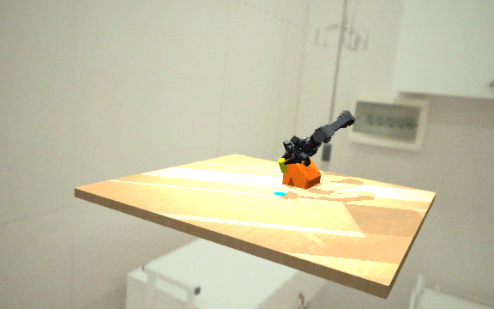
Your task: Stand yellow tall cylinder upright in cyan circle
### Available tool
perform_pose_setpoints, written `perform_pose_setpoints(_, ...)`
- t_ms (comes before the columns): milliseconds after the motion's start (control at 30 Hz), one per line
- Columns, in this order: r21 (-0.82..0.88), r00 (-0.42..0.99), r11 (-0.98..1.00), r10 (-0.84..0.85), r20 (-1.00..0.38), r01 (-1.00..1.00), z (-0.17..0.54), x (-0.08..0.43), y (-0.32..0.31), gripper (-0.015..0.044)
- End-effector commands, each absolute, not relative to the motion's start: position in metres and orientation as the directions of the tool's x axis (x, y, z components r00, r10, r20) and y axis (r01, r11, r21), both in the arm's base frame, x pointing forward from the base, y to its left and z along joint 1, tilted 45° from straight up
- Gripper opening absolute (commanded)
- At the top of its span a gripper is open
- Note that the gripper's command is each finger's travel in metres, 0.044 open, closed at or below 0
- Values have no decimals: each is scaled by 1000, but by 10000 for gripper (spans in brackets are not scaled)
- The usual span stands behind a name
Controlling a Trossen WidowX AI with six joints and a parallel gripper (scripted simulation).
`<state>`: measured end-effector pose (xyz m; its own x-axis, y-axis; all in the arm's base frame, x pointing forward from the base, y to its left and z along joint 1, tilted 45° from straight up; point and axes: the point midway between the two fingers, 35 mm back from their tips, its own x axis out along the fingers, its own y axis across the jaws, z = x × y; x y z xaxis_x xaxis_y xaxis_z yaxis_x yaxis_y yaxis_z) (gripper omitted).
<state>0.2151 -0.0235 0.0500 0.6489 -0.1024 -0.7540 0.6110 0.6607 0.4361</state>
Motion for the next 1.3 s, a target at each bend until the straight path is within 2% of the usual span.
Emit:
perform_pose_setpoints(0,452,668,651,-115,-735,610,51,215,-24,105)
perform_pose_setpoints(1267,630,813,542,-197,-548,556,60,216,-25,105)
